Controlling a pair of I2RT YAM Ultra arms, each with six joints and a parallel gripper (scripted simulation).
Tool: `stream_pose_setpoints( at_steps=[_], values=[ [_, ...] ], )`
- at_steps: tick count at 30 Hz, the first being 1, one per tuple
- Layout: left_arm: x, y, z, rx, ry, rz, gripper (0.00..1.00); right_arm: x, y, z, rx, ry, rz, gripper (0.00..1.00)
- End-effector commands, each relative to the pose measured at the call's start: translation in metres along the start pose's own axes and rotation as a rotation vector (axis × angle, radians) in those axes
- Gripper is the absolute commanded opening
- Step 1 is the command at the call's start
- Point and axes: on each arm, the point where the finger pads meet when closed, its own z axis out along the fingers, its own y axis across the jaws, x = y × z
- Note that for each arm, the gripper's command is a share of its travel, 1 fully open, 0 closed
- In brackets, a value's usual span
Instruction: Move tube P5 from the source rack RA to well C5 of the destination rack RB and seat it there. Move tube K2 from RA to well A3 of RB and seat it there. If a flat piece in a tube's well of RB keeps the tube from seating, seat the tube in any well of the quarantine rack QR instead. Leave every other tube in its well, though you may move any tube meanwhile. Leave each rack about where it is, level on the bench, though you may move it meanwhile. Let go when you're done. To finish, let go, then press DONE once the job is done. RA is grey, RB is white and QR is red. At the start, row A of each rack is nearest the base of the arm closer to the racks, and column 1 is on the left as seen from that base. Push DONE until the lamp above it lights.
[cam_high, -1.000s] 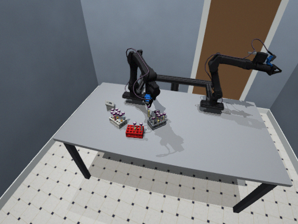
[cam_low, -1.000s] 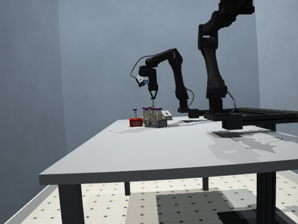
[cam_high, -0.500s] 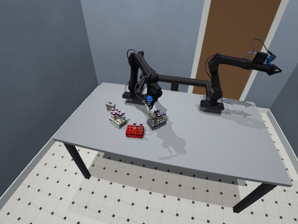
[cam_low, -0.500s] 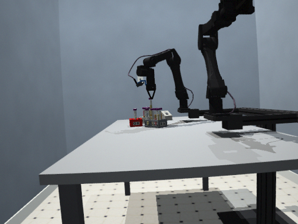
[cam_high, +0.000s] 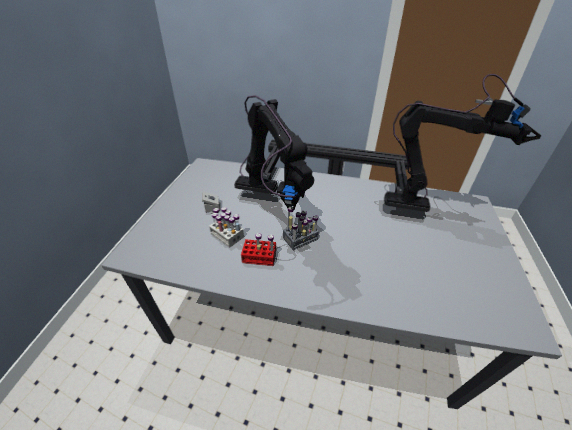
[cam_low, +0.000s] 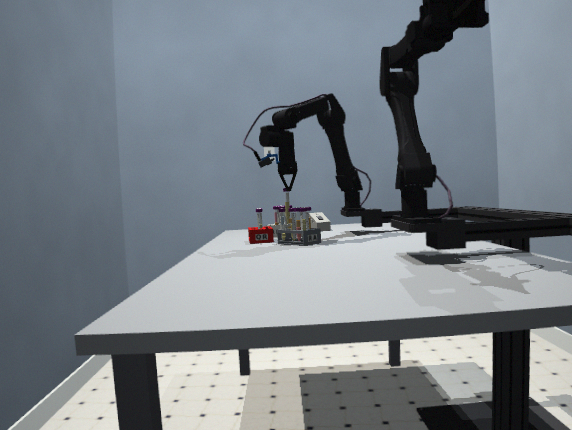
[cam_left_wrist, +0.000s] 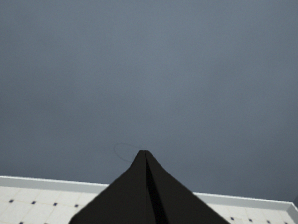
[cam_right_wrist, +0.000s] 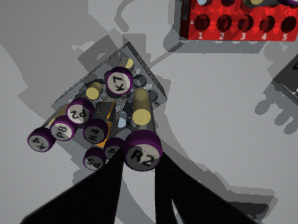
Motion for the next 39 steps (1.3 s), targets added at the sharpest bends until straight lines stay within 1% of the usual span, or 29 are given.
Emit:
stream_pose_setpoints(
  at_steps=[1,18,24,34,37,39],
  values=[
    [-0.0265,0.0015,-0.0107,0.0,-0.059,0.006,0.0,-0.0024,0.0035,-0.0089,-0.013,-0.017,0.0,0.0],
    [-0.0265,0.0015,-0.0107,0.0,-0.059,0.006,0.0,-0.0023,0.0035,-0.0098,-0.013,-0.017,0.0,0.0],
    [-0.0265,0.0015,-0.0107,0.0,-0.059,0.006,0.0,-0.0021,0.0082,-0.0103,-0.004,-0.013,-0.004,0.0],
    [-0.0265,0.0015,-0.0107,0.0,-0.059,0.006,0.0,-0.0023,0.0089,-0.0159,-0.017,-0.026,-0.005,0.0],
    [-0.0265,0.0015,-0.0107,0.0,-0.059,0.006,0.0,0.002,0.005,-0.009,-0.011,-0.02,-0.005,0.0],
    [-0.0265,0.0015,-0.0107,0.0,-0.059,0.006,0.0,0.002,0.0052,-0.0094,-0.017,-0.026,-0.005,0.0]
  ],
)
